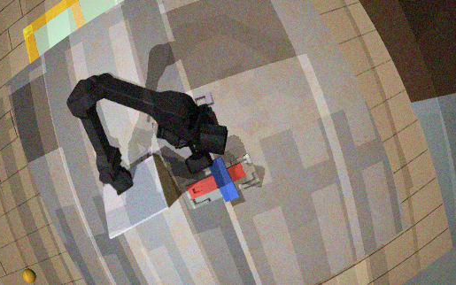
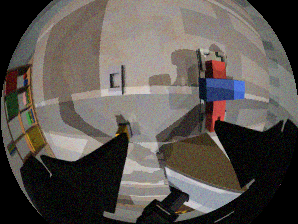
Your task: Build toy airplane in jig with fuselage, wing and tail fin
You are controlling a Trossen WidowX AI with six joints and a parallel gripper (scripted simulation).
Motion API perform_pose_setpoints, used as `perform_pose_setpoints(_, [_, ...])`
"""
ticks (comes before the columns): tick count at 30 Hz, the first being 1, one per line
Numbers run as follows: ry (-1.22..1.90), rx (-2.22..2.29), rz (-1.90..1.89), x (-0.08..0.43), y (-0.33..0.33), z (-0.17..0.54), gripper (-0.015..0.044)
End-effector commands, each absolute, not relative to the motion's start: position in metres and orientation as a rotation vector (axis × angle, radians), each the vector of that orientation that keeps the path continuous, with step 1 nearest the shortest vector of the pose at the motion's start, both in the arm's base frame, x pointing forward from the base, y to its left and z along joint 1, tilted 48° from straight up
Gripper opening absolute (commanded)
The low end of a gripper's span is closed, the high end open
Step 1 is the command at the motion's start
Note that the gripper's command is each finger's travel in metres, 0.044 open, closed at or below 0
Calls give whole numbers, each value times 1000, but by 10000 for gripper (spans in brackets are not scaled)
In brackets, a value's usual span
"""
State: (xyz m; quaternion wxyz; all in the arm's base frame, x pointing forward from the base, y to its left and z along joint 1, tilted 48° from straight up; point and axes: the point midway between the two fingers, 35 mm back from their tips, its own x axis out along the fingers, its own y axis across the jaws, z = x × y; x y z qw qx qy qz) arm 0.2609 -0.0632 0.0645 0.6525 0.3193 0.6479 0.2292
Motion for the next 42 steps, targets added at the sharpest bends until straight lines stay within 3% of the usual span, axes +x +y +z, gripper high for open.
perform_pose_setpoints(1, [1480, 746, 526, 236, -21, 97, 440])
perform_pose_setpoints(8, [1480, 755, 541, 198, 25, 126, 440])
perform_pose_setpoints(42, [1479, 753, 540, 203, 88, 68, 440])
